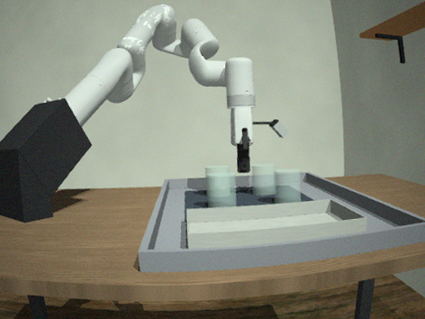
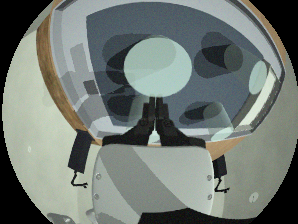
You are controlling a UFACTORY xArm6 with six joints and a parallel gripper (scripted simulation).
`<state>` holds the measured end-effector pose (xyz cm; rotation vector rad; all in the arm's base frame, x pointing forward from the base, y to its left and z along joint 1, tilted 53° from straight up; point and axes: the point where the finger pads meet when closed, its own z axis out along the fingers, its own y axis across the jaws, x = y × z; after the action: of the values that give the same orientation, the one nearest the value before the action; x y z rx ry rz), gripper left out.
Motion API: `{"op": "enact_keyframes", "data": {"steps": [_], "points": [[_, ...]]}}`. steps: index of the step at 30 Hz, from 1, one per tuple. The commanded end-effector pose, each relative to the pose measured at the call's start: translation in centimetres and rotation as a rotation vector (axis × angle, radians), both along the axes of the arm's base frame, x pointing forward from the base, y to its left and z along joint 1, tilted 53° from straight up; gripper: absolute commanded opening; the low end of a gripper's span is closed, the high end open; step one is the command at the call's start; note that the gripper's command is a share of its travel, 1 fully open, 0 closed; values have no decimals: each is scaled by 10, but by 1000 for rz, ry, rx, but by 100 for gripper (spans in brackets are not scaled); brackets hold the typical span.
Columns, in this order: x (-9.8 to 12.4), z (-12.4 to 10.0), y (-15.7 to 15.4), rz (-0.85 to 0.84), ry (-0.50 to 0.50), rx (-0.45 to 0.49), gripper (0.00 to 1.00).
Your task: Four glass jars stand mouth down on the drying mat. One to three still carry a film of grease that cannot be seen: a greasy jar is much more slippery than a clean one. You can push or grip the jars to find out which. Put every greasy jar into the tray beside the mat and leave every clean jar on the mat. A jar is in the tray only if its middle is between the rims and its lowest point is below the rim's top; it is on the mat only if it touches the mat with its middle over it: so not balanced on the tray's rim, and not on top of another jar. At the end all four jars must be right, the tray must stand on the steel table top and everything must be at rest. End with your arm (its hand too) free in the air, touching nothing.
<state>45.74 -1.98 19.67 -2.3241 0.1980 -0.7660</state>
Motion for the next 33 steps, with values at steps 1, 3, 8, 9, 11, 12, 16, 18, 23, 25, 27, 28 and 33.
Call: {"op": "enact_keyframes", "data": {"steps": [1,3,8,9,11,12,16,18,23,25,27,28,33], "points": [[1,1,-1,-1,-2,-1,0],[1,1,-1,-1,-2,-1,0],[2,2,-1,-1,-2,-1,0],[2,2,-1,-1,-2,-1,0],[2,2,-1,-1,-2,-1,0],[2,2,-1,-1,-2,-1,0],[2,2,-1,-1,-2,-1,0],[2,2,-2,-1,-2,-1,0],[3,2,-2,-1,-2,-1,0],[3,2,-2,-1,-2,-1,0],[3,3,-2,-1,-2,-1,0],[3,3,-2,-1,-2,-1,0],[4,3,-2,-1,-2,-1,0]]}}
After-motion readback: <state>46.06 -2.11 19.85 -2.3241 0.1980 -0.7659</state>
